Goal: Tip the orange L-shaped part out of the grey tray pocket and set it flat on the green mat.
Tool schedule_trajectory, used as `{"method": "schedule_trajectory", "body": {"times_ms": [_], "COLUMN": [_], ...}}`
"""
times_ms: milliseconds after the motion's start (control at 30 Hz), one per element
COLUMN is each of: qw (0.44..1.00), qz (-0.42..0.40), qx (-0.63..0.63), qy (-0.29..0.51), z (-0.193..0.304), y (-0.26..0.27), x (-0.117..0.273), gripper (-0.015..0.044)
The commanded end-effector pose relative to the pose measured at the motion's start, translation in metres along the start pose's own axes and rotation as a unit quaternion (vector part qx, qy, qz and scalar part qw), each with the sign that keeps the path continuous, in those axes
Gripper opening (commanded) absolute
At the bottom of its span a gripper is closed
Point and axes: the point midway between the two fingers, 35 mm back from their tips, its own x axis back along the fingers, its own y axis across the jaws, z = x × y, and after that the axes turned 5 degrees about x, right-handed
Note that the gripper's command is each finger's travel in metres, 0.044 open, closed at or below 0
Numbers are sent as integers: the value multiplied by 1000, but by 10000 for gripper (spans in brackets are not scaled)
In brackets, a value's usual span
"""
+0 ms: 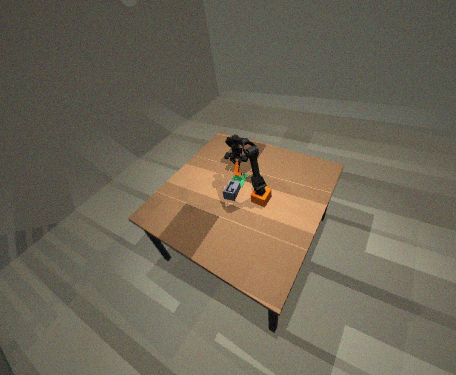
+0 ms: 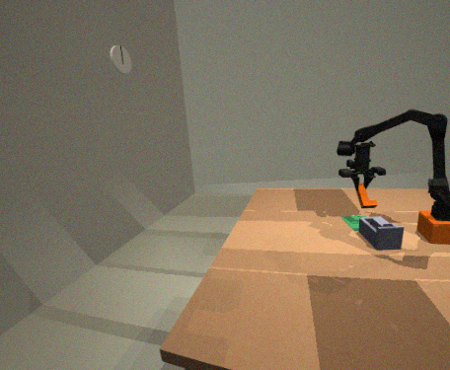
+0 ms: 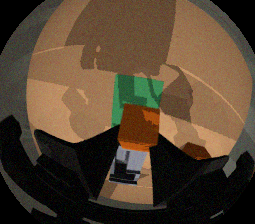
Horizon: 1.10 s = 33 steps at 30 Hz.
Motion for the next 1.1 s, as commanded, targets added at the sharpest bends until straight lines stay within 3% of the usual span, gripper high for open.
{"method": "schedule_trajectory", "body": {"times_ms": [0, 1067], "qw": [1000, 1000], "qz": [-2, -2], "qx": [5, 5], "qy": [1, 1], "z": [-2, -2], "y": [1, 2], "x": [-1, -51], "gripper": [0, 0]}}
